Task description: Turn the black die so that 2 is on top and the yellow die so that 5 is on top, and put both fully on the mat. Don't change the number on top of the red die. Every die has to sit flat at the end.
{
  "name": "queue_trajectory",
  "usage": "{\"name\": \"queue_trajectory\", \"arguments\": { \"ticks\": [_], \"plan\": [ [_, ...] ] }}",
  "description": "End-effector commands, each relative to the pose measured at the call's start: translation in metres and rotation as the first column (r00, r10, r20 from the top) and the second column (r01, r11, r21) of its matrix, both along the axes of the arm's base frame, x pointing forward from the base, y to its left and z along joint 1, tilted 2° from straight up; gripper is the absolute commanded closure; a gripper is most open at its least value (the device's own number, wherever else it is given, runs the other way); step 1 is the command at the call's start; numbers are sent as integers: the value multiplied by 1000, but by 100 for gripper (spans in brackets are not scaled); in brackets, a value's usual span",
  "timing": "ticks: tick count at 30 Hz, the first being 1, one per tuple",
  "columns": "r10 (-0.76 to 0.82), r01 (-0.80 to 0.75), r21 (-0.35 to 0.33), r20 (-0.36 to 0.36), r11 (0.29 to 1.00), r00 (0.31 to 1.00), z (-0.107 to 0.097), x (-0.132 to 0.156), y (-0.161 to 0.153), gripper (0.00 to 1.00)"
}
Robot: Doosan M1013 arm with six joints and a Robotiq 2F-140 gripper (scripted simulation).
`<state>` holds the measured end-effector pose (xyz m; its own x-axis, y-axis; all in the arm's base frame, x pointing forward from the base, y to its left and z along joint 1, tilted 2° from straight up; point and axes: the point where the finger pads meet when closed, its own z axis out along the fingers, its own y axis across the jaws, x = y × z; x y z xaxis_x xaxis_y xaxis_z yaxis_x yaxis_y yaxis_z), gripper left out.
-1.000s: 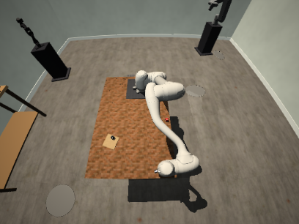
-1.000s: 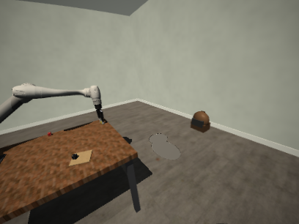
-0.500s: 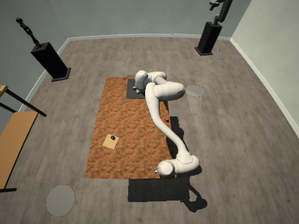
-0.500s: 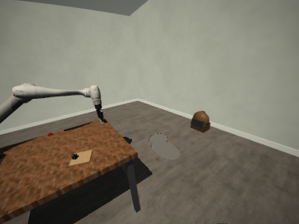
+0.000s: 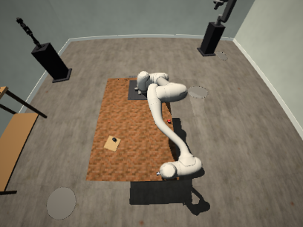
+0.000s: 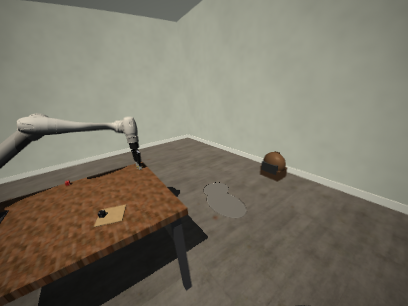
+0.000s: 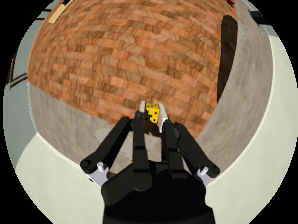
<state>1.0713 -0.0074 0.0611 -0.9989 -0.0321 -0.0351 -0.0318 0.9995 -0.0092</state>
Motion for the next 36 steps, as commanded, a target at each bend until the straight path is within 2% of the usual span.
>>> {"name": "queue_trajectory", "arguments": {
  "ticks": [1, 8, 12, 14, 22, 26, 36],
  "plan": [
    [0, 0, 0, 0, 1000, 1000, 0, 0, 0, 76],
    [0, 0, 0, 0, 1000, 1000, 2, 0, 0, 76],
    [0, 0, 0, 0, 1000, 1000, 17, -1, 0, 76],
    [0, 0, 0, 0, 1000, 1000, 17, -1, 0, 76],
    [0, 0, 0, 0, 1000, 1000, 75, -3, 1, 76],
    [0, 0, 0, 0, 1000, 1000, 95, -3, 1, 76],
    [0, 0, 0, 0, 1000, 1000, 100, -4, 1, 76]
  ]
}}
